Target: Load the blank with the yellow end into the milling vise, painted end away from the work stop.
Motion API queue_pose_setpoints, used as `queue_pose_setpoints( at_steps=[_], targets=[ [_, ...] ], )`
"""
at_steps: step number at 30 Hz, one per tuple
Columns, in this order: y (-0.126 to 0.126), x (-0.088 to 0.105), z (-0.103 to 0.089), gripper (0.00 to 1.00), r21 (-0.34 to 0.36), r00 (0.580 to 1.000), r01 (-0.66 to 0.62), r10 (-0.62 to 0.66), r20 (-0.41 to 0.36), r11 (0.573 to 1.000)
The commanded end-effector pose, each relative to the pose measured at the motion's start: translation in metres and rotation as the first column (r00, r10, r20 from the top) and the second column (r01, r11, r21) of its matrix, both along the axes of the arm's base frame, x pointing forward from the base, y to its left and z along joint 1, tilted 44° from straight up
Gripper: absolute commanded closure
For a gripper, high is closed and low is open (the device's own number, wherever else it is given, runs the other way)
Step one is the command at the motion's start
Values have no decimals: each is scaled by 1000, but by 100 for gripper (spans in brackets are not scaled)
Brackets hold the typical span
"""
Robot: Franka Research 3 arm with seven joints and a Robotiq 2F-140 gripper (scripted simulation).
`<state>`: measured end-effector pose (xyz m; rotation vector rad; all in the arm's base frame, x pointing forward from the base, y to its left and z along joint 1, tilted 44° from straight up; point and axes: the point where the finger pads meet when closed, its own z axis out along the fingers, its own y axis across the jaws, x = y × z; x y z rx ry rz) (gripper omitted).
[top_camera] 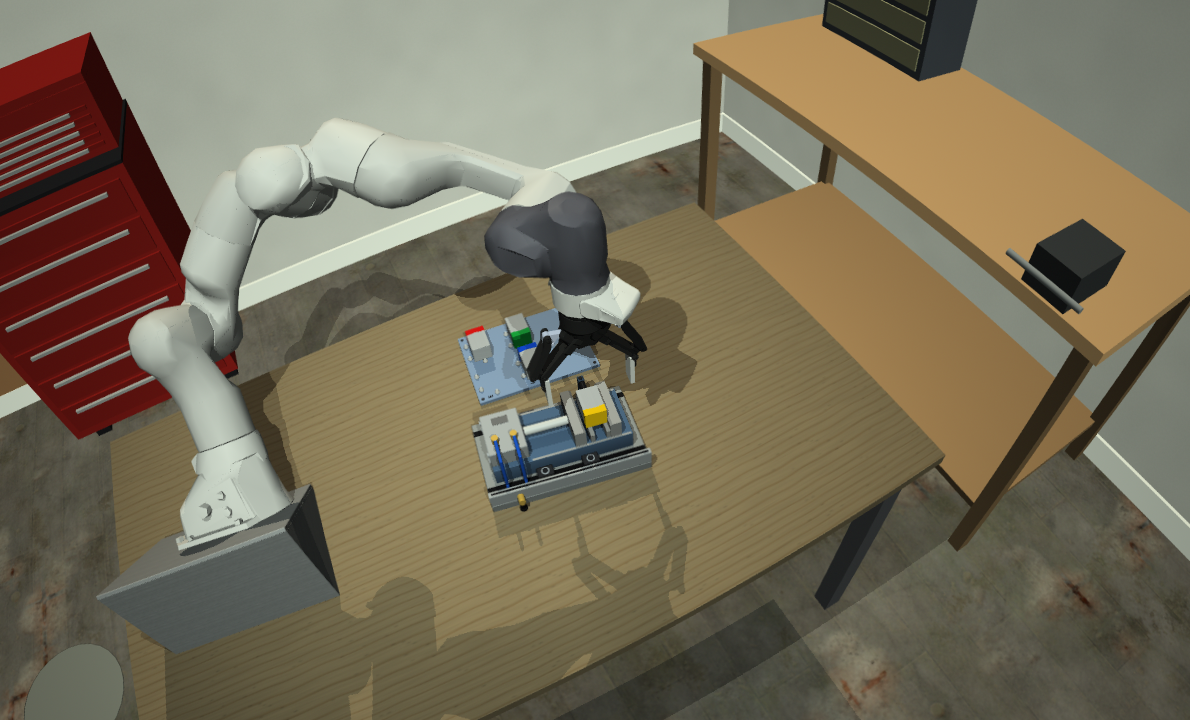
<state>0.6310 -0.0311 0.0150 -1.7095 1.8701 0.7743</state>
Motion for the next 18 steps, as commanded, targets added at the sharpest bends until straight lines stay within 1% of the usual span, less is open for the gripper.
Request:
queue_pose_setpoints(
  at_steps=[1, 5, 10, 18],
  targets=[
    [-2, -1, 0, 0, -2, 1000, 0, 0, -3, 1000],
    [-2, -1, 0, 0, -2, 1000, 0, 0, -3, 1000],
    [-41, 1, 43, 0, -2, 1000, 0, 0, -3, 1000],
    [-41, 1, 43, 0, -2, 1000, 0, 0, -3, 1000]
  ],
)
